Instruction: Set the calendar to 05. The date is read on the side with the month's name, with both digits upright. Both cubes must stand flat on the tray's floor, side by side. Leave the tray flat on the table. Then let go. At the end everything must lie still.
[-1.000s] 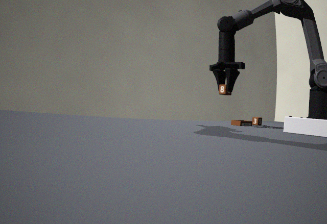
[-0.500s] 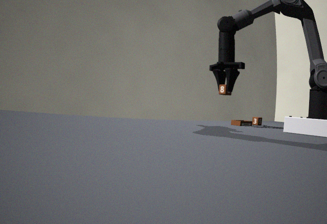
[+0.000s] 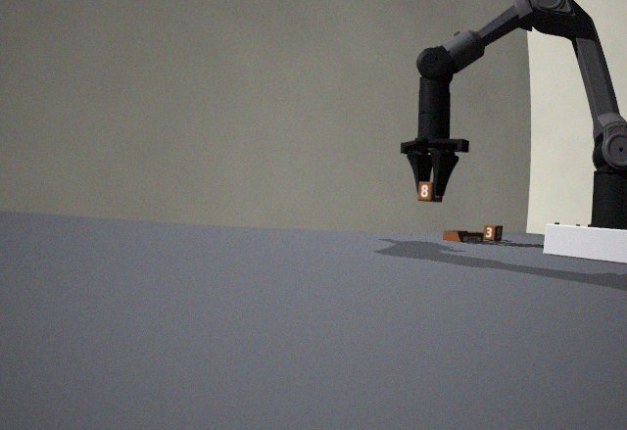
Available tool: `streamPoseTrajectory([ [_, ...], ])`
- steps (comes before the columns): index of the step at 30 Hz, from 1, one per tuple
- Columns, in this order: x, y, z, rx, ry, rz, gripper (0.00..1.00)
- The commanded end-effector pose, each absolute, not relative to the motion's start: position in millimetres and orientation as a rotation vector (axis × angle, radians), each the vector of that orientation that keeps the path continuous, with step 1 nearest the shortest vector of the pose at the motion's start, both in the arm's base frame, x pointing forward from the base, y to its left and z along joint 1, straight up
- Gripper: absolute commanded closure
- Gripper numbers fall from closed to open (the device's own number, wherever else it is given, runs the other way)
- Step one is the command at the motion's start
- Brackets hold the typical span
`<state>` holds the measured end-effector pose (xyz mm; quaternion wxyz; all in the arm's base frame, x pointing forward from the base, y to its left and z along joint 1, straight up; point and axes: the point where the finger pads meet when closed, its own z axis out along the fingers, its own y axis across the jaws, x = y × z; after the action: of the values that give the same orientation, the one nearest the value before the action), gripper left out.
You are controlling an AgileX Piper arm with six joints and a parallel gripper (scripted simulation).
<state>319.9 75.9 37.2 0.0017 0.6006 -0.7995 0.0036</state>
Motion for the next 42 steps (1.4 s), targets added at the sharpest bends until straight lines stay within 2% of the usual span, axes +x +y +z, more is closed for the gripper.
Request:
streamPoseTrajectory([
  [1,319.6,75.3,27.0,1.884,-2.507,0.009,0.63],
  [17,319.7,74.3,-24.7,1.884,-2.507,0.010,0.63],
  [42,320.2,74.4,-25.7,1.885,-2.509,0.012,0.63],
])
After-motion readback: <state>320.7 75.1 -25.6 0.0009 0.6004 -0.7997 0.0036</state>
